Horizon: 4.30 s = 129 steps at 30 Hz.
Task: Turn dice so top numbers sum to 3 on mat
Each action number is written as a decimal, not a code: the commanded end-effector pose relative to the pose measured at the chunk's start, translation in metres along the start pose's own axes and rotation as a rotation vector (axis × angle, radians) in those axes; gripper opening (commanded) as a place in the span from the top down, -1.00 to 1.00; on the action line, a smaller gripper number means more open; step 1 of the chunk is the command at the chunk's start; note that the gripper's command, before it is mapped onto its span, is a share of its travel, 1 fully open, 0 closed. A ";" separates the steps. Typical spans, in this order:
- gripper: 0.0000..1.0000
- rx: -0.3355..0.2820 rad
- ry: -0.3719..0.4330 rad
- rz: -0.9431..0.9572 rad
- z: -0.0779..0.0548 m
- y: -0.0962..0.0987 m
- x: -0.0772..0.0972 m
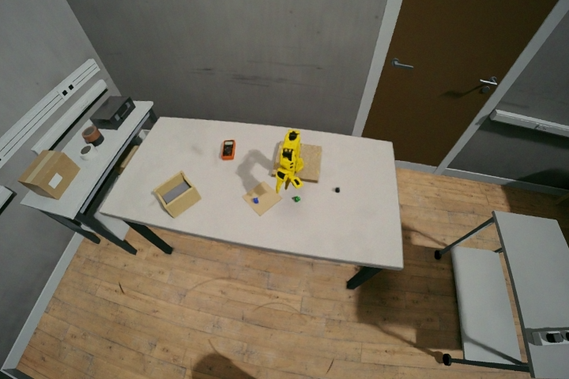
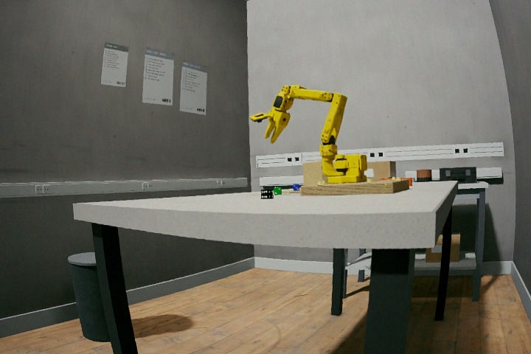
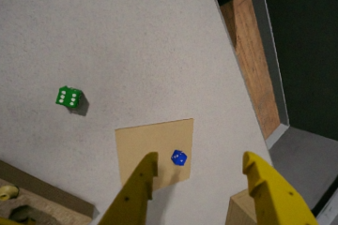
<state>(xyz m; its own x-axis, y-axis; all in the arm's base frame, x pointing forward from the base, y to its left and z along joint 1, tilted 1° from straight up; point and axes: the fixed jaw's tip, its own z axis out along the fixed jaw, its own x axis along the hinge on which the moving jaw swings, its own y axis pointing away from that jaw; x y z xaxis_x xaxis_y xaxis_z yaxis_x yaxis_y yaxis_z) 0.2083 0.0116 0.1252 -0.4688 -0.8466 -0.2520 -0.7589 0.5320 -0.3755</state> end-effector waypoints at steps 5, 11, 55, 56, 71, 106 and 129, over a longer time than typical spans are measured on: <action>0.44 0.004 -0.059 -0.408 0.002 0.022 -0.008; 0.44 0.002 -0.088 -0.637 0.003 0.035 -0.011; 0.44 -0.073 -0.122 -1.099 0.017 0.066 -0.011; 0.44 -0.097 -0.115 -1.101 0.020 0.068 -0.009; 0.44 -0.449 -0.002 -1.108 0.055 0.098 0.018; 0.44 -0.508 0.015 -1.119 0.061 0.107 0.025; 0.44 -0.508 0.015 -1.119 0.090 0.120 0.034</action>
<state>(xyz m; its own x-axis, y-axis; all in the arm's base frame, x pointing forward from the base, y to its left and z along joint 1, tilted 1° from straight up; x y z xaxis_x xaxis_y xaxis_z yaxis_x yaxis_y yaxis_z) 0.1449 0.0480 -0.0021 0.5400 -0.8417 0.0007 -0.8417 -0.5400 0.0030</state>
